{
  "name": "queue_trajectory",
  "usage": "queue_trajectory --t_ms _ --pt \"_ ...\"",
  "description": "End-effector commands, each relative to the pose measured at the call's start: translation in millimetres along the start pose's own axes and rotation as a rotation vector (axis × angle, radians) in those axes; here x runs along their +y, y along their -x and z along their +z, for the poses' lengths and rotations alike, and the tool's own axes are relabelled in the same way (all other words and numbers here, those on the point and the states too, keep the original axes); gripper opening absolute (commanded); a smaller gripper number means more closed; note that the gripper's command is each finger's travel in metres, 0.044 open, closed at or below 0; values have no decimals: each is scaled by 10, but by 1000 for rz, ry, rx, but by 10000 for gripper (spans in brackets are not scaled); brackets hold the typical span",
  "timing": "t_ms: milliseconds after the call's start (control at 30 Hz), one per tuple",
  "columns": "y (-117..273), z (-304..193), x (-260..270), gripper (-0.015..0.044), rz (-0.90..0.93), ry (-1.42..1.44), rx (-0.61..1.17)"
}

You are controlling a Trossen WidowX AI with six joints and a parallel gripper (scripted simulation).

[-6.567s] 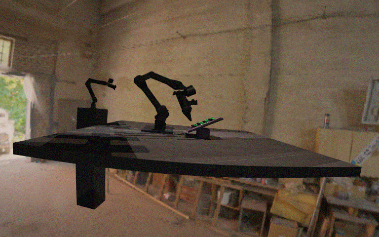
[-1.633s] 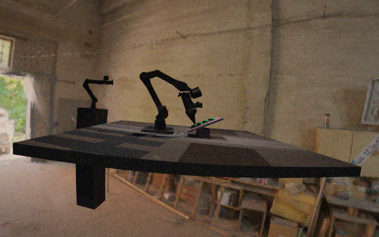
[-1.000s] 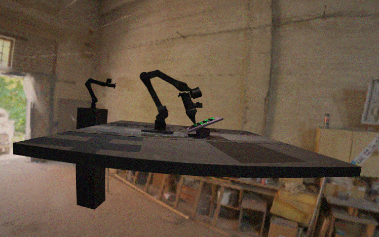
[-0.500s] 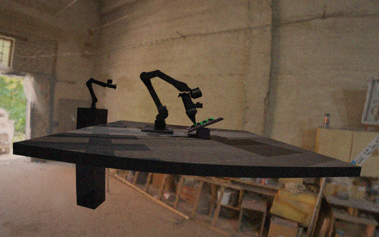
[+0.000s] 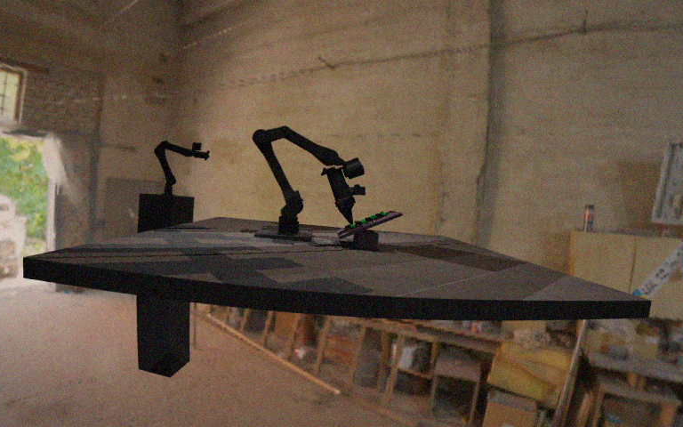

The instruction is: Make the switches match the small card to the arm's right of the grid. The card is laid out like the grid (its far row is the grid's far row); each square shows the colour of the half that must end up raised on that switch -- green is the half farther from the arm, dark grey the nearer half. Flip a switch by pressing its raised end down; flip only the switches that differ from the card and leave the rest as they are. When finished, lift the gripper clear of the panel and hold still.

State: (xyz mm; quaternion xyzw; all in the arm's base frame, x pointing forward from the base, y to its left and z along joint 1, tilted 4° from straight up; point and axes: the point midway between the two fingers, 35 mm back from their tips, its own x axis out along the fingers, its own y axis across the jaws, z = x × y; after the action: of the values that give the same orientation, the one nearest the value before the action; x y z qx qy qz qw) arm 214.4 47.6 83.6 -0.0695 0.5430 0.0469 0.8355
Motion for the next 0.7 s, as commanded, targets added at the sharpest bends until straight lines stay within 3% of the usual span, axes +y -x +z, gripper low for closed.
queue_trajectory --t_ms 0,233,400,667 --pt "-11 -7 6 0 4 6 2" --pt "15 1 1 0 0 0 0" --pt "606 -28 5 0 4 5 -21" --pt "631 -150 -136 0 3 6 -20"
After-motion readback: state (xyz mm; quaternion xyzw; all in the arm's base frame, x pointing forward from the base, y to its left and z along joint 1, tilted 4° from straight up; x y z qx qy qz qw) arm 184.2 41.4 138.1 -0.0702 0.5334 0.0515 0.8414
